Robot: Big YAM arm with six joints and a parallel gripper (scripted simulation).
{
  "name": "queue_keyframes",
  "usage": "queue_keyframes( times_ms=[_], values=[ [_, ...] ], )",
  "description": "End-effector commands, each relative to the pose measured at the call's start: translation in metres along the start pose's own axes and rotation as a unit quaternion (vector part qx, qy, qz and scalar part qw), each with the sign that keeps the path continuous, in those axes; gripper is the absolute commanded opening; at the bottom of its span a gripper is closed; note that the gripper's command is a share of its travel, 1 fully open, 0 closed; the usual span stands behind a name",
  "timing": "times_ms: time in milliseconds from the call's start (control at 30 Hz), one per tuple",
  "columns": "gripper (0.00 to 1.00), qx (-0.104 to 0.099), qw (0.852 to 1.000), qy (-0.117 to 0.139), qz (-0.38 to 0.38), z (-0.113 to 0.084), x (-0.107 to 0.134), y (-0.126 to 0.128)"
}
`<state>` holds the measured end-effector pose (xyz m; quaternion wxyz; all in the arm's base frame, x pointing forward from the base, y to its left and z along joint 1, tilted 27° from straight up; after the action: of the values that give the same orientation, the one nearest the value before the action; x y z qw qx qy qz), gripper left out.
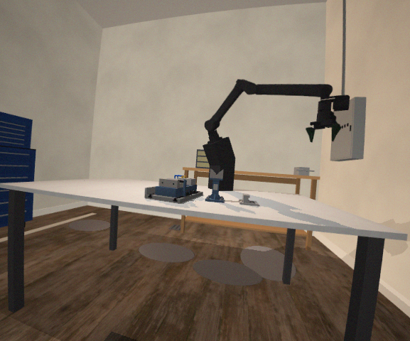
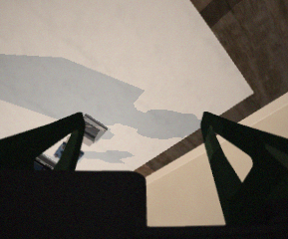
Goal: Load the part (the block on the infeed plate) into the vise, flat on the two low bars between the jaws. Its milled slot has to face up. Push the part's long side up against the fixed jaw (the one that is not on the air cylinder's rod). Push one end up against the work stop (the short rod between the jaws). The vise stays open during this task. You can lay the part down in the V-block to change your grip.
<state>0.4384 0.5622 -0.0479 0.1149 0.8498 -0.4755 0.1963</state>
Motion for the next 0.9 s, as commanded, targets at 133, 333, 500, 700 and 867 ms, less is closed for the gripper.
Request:
queue_keyframes(
  times_ms=[133,333,500,700,867],
  values=[
    [1.00,0.032,0.992,-0.020,0.122,0.009,0.115,-0.012],
    [1.00,0.032,0.973,-0.018,0.228,0.053,0.214,0.034],
    [1.00,0.033,0.952,-0.014,0.304,0.081,0.282,0.093],
    [1.00,0.033,0.937,-0.009,0.347,0.095,0.313,0.134],
    [1.00,0.033,0.927,-0.006,0.374,0.103,0.330,0.163]
  ],
)
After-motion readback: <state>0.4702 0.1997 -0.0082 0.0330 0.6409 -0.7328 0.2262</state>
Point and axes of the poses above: the point where the finger pads meet when closed, its own z axis out along the fingers, its own y axis across the jaws, x = y × z, the point moved 9 cm from there along -z, back along the fingers, and after that the axes turned 7 degrees about z, right-handed, at the moved point
